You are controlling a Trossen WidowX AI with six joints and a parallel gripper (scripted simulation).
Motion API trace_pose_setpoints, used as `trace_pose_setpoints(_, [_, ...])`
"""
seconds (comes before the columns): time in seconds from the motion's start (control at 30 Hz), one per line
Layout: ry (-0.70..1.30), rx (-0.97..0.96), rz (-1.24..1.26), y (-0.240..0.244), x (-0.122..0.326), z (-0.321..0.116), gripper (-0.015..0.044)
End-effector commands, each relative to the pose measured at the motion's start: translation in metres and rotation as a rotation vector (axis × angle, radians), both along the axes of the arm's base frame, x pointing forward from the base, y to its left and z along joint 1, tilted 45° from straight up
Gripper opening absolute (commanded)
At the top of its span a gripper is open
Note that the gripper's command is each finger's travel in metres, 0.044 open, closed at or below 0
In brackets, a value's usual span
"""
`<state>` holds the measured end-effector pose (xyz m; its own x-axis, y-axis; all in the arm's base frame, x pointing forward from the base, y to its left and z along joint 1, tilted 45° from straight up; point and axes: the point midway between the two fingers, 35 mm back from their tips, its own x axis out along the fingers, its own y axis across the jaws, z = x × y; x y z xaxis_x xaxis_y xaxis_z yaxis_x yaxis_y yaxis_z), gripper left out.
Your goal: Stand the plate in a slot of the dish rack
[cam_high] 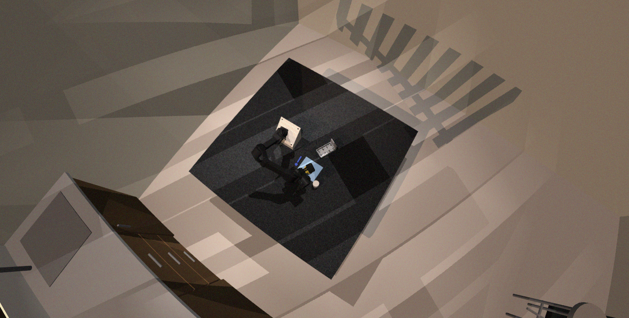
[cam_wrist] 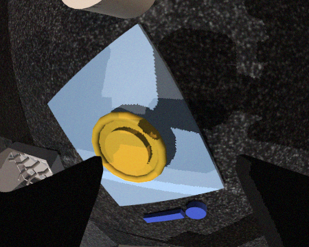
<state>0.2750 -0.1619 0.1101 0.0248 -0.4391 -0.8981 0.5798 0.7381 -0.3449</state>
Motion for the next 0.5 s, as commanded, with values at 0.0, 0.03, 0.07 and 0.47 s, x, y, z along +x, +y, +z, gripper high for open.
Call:
trace_pose_setpoints(0.0, [0.093,-0.062,0.088,0.013,0.002,-0.009,0.04])
trace_pose_setpoints(0.03, [0.113,-0.078,0.108,0.016,0.003,-0.011,0.04])
trace_pose_setpoints(0.07, [0.132,-0.095,0.128,0.019,0.004,-0.012,0.04])
trace_pose_setpoints(0.47, [0.342,-0.313,0.376,0.054,0.014,-0.024,0.04])
